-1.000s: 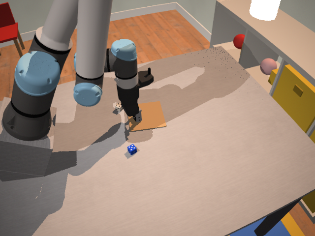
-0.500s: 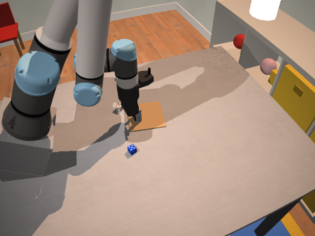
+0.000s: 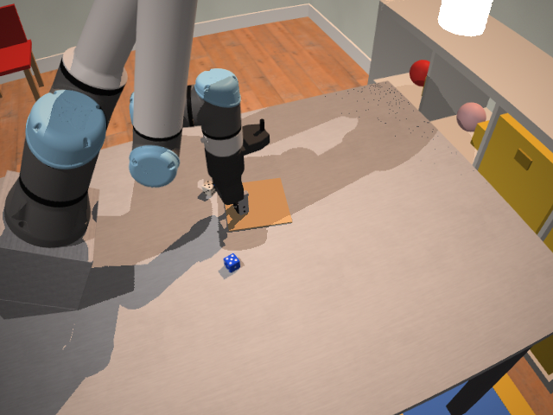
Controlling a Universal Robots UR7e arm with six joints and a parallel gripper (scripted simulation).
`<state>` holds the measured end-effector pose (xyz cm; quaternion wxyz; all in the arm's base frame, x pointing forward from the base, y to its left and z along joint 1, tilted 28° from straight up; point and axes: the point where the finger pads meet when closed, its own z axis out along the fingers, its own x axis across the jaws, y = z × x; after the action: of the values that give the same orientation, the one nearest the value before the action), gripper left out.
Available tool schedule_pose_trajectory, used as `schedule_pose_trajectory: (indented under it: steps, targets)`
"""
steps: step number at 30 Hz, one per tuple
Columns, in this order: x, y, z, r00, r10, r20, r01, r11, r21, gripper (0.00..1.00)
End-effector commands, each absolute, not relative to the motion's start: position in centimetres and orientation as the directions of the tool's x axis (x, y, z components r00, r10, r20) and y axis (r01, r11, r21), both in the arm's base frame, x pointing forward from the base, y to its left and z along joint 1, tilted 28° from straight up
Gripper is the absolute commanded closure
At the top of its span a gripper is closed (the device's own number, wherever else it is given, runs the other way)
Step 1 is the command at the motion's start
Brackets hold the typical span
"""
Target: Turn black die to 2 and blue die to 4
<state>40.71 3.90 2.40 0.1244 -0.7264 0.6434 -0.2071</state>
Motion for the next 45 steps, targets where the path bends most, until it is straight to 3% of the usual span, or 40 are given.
schedule_pose_trajectory:
  steps: [1,6,10,45]
  targets:
    - [40.7,3.9,2.4,0.086,-0.986,0.141,-0.883,-0.141,-0.448,0.39]
    - [40.7,3.9,2.4,0.086,-0.986,0.141,-0.883,-0.141,-0.448,0.33]
    - [40.7,3.9,2.4,0.086,-0.986,0.141,-0.883,-0.141,-0.448,0.21]
    - [40.0,4.0,3.8,0.086,-0.986,0.141,-0.883,-0.141,-0.448,0.21]
